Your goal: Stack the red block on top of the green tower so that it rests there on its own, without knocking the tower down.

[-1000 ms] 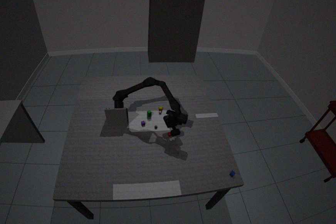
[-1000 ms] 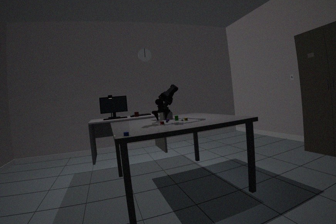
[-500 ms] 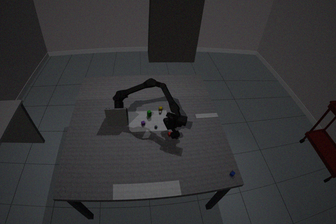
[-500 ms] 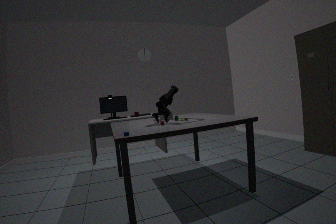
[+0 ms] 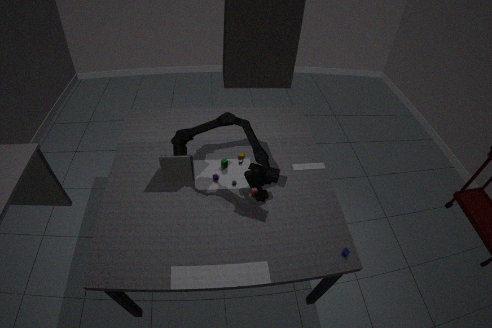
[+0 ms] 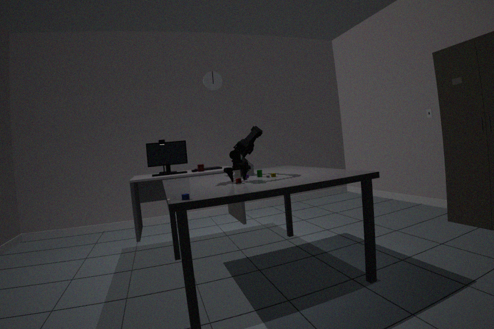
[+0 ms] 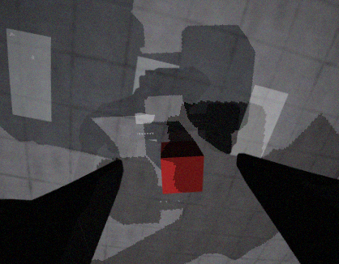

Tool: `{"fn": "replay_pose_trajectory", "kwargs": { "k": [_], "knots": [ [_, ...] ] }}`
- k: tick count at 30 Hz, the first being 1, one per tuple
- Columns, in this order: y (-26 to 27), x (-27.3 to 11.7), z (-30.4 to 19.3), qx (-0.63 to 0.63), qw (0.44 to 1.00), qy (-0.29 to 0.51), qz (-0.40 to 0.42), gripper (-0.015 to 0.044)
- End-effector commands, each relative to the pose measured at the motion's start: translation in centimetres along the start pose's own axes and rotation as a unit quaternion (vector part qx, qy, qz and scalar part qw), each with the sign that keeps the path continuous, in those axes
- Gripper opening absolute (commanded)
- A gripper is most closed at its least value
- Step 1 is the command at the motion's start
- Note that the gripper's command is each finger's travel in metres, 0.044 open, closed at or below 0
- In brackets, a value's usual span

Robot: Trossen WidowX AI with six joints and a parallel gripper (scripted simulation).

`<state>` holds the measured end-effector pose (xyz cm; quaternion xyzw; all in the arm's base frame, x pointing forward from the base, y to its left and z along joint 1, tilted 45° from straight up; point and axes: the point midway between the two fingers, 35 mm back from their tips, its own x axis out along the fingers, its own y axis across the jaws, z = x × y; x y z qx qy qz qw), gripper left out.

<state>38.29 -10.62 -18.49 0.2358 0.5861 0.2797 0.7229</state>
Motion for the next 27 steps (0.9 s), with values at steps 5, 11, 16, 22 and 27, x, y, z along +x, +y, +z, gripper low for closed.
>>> {"fn": "replay_pose_trajectory", "kwargs": {
  "k": [5,11,16,22,27],
  "knots": [
    [0.1,0.0,0.0,0.002,1.000,-0.002,0.002,0.0361],
    [0.1,0.0,0.0,0.002,1.000,-0.002,0.002,0.0204],
    [0.1,0.0,0.0,0.002,1.000,-0.002,0.002,0.0092],
    [0.1,0.0,0.0,0.002,1.000,-0.002,0.002,0.0052],
    [0.0,-1.6,0.0,0.002,1.000,-0.002,0.002,0.0000]
  ]
}}
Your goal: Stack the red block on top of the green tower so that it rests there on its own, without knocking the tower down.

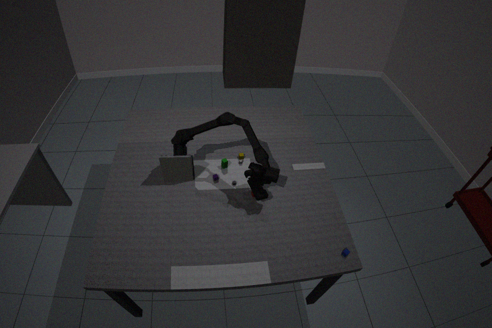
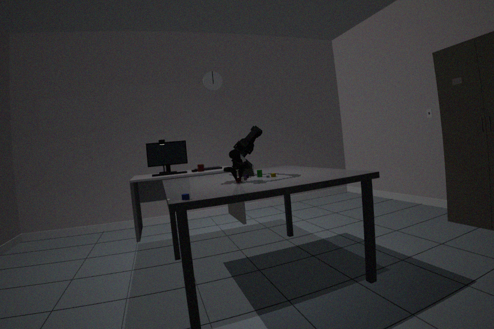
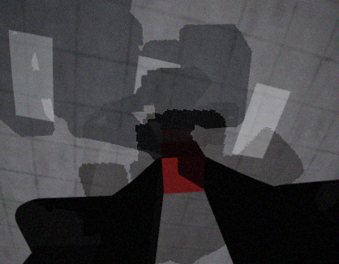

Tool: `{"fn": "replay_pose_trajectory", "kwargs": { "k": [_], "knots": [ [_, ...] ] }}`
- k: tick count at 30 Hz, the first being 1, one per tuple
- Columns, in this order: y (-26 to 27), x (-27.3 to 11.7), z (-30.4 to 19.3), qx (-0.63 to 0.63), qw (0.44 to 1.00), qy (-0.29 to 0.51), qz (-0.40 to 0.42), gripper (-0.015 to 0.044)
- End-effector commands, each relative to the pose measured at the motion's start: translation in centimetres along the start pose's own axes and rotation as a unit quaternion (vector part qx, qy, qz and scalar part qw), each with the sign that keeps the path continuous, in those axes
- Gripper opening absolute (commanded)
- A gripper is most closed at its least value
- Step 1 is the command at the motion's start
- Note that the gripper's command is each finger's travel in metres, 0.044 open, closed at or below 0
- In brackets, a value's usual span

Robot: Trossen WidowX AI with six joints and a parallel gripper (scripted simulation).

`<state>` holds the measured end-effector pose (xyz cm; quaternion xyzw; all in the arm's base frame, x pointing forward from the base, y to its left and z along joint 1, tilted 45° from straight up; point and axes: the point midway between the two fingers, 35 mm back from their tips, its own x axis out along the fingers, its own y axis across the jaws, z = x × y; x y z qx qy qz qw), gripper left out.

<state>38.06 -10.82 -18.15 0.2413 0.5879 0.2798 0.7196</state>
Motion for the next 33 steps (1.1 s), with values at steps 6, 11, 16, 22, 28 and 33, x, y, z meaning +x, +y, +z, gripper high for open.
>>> {"fn": "replay_pose_trajectory", "kwargs": {
  "k": [6,11,16,22,28,33],
  "knots": [
    [-0.2,-4.5,0.1,-0.003,1.000,-0.003,-0.003,0.0000],
    [-0.2,-7.3,0.1,-0.003,1.000,-0.003,-0.004,0.0000],
    [-0.2,-9.9,0.1,-0.003,1.000,-0.003,-0.004,0.0000],
    [-0.2,-11.4,0.1,-0.003,1.000,-0.003,-0.005,0.0000],
    [-0.2,-11.4,0.0,-0.003,1.000,-0.003,-0.005,0.0000],
    [1.3,-11.8,0.3,-0.002,1.000,-0.002,-0.005,0.0000]
  ]
}}
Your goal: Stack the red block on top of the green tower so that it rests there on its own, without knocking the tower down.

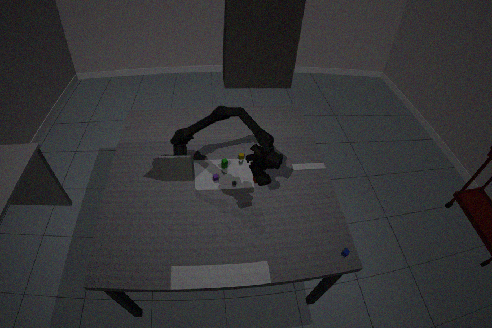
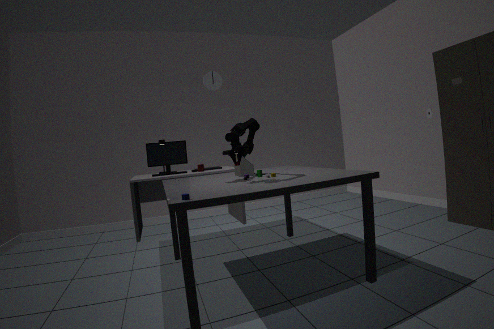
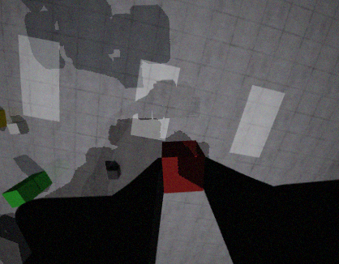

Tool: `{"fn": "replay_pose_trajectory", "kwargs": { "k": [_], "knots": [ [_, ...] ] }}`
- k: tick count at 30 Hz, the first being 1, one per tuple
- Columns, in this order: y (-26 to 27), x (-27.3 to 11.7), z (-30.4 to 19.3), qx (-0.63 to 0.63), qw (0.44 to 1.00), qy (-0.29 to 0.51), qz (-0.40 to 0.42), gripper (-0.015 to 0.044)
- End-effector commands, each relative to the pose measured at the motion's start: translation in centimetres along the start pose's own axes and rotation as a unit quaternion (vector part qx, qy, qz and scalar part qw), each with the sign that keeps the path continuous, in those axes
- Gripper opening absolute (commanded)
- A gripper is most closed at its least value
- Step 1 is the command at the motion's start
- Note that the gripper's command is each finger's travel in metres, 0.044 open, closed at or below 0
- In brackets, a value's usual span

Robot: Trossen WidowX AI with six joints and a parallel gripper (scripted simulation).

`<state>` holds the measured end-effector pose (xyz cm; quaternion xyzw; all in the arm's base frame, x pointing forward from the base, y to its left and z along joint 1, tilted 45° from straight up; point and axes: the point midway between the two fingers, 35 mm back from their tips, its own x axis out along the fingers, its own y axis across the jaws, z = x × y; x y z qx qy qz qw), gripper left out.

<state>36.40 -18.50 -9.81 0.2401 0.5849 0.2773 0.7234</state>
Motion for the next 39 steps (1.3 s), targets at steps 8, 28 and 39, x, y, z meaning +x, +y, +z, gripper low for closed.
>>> {"fn": "replay_pose_trajectory", "kwargs": {
  "k": [8,28,39],
  "knots": [
    [4.6,-0.9,0.3,0.000,1.000,0.003,-0.003,0.0000],
    [13.6,-1.5,-1.3,0.001,1.000,0.004,-0.002,0.0000],
    [18.1,-1.2,-3.4,0.002,1.000,0.004,0.000,0.0000]
  ]
}}
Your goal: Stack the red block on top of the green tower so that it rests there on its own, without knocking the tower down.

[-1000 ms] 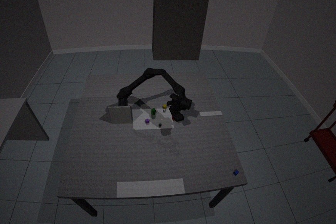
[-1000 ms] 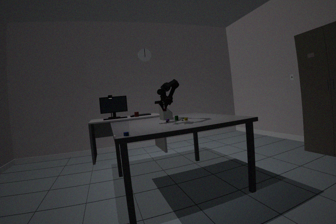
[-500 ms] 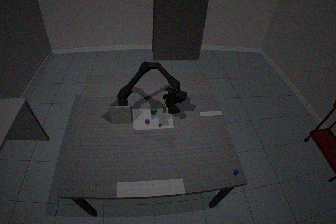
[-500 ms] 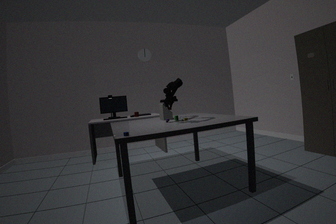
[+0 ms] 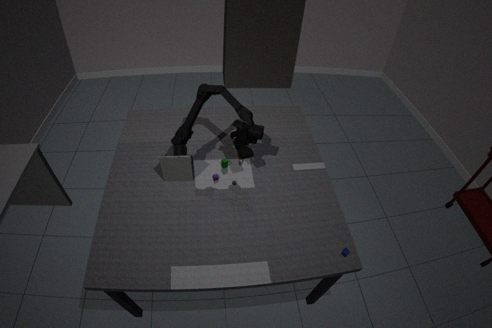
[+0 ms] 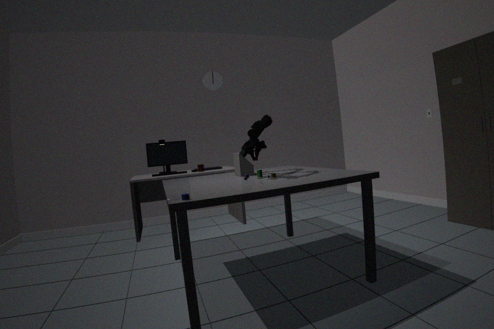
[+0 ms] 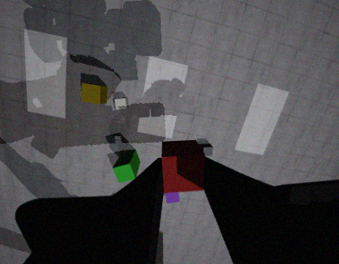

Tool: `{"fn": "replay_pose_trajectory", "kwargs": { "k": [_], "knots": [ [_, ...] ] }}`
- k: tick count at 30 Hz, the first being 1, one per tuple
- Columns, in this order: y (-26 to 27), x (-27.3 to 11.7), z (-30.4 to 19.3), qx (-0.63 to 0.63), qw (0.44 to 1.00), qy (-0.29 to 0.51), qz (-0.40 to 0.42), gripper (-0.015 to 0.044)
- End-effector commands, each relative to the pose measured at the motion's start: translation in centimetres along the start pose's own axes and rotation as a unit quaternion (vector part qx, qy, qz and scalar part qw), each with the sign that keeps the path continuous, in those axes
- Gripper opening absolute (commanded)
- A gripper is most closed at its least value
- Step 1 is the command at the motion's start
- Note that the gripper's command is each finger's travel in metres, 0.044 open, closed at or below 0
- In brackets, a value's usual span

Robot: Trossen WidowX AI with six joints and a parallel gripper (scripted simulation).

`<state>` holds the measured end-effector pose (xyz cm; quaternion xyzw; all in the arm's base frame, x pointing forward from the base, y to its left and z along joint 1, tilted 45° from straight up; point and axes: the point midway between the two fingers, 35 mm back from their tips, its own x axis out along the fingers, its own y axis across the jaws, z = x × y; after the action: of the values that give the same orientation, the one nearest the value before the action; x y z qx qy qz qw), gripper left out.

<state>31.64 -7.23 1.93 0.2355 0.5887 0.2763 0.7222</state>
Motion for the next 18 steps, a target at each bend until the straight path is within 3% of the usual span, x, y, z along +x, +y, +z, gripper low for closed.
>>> {"fn": "replay_pose_trajectory", "kwargs": {
  "k": [1,18],
  "knots": [
    [1.7,0.3,-1.0,0.003,1.000,0.000,0.004,0.0000],
    [6.8,1.5,-5.9,0.004,1.000,0.001,0.009,0.0000]
  ]
}}
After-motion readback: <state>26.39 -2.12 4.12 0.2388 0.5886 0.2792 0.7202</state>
